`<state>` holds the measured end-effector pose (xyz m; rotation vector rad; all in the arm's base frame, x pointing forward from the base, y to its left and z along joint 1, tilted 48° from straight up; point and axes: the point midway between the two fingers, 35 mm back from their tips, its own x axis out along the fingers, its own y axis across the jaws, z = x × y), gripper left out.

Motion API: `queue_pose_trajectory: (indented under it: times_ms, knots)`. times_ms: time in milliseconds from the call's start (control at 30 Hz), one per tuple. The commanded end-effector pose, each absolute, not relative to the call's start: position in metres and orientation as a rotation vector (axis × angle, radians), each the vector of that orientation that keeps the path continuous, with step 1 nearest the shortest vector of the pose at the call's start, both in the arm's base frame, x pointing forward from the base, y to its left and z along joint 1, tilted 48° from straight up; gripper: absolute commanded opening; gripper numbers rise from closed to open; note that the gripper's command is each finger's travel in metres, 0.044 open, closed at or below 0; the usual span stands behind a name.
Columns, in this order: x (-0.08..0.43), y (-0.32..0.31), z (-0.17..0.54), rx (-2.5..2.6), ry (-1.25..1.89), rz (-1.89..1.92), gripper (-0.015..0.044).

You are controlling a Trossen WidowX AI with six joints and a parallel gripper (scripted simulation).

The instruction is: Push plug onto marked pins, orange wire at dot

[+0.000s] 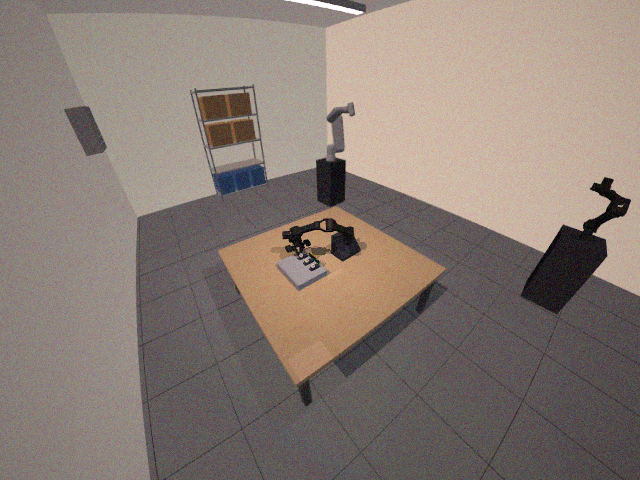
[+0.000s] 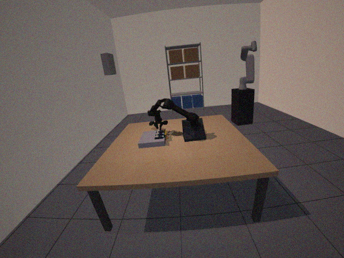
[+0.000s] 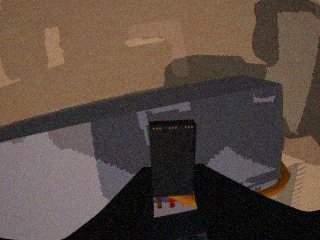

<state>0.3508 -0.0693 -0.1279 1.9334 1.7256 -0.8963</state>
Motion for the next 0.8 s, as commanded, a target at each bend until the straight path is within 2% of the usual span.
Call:
queue_pose_trajectory:
  times_ms: [0, 333, 533, 767]
  knots:
    - [0.351, -0.070, -0.127, 1.941, 1.725, -0.896, 0.0000]
    - [0.349, -0.111, -0.089, 1.939, 1.723, -0.899, 0.0000]
    - [0.347, -0.110, -0.085, 1.917, 1.727, -0.864, 0.0000]
    - [0.336, -0.097, -0.063, 1.771, 1.744, -0.643, 0.0000]
